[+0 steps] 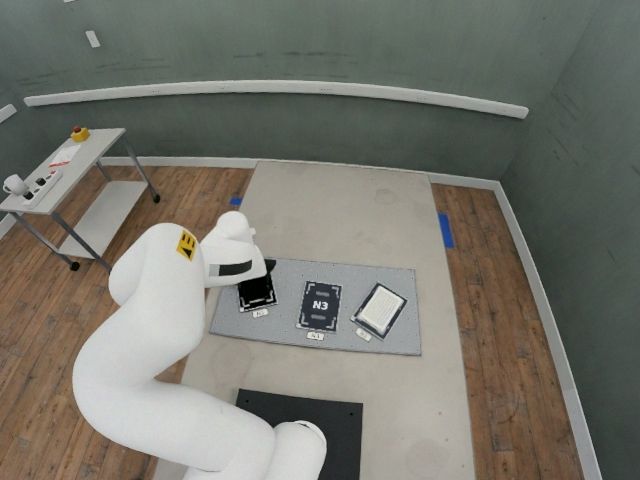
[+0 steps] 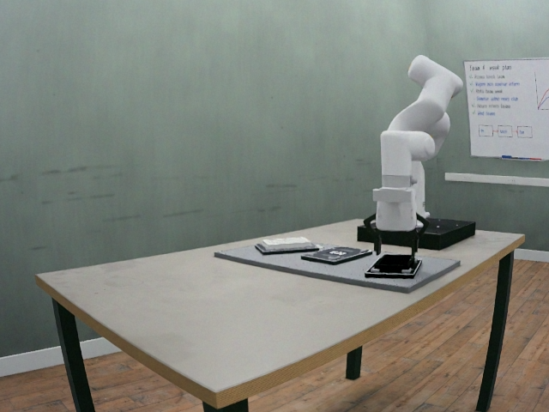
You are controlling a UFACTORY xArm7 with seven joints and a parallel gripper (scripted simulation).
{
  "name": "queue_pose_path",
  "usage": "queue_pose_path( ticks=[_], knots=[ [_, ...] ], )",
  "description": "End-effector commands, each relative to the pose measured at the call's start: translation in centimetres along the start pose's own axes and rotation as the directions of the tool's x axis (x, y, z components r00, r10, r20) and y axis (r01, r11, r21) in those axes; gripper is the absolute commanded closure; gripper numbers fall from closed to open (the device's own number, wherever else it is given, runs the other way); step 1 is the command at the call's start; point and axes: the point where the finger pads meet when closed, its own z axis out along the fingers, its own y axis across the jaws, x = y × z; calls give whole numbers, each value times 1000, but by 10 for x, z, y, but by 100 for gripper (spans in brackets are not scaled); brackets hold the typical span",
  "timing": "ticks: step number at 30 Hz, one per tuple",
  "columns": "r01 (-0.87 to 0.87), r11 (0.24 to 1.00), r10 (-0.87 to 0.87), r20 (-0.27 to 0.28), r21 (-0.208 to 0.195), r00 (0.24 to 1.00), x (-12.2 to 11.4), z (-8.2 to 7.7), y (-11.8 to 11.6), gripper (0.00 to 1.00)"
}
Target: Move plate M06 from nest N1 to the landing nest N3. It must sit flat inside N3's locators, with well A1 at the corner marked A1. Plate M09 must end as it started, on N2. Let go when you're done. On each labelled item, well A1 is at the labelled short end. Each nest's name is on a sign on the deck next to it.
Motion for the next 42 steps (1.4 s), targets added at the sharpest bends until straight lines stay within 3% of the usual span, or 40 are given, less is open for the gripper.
queue_pose_path(
  ticks=[1, 27, 42],
  knots=[
    [0, 1000, 0, -4, 0, 1000, 1, 0, 0, 0],
    [0, 1000, 0, -4, 0, 1000, 2, 16, 0, 0],
    [0, 1000, 0, -4, 0, 1000, 2, 16, 0, 0]
  ],
)
